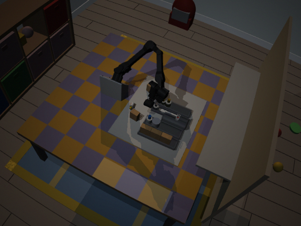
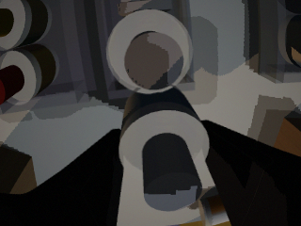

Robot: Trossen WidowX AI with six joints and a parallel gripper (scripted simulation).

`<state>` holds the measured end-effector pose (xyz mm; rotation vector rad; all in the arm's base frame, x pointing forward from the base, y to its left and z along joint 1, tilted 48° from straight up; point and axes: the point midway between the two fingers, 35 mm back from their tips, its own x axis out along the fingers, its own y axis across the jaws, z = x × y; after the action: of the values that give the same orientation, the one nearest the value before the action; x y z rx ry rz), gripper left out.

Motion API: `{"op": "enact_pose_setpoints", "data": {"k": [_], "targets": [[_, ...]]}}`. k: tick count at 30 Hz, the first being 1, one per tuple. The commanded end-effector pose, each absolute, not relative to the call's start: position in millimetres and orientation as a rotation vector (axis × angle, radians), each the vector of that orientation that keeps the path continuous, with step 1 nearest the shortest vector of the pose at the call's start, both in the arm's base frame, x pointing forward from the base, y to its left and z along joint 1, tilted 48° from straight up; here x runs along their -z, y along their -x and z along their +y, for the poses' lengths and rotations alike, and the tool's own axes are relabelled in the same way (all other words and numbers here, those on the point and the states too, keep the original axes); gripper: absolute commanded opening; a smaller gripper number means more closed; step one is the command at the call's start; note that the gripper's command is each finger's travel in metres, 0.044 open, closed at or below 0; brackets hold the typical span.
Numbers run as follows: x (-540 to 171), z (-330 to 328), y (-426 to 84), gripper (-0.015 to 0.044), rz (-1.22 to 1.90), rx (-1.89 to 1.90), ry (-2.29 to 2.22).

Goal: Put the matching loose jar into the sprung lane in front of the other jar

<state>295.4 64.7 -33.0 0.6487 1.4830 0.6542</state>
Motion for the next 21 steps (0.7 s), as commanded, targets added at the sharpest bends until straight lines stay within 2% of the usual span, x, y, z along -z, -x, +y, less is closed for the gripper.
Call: {"op": "enact_pose_setpoints", "data": {"k": [1, 21], "targets": [[30.6, 64.4, -304.4, 0.0000, 1.460, -0.658, -0.643], [29.9, 64.6, -311.7, 0.0000, 1.459, -0.658, -0.643]]}}
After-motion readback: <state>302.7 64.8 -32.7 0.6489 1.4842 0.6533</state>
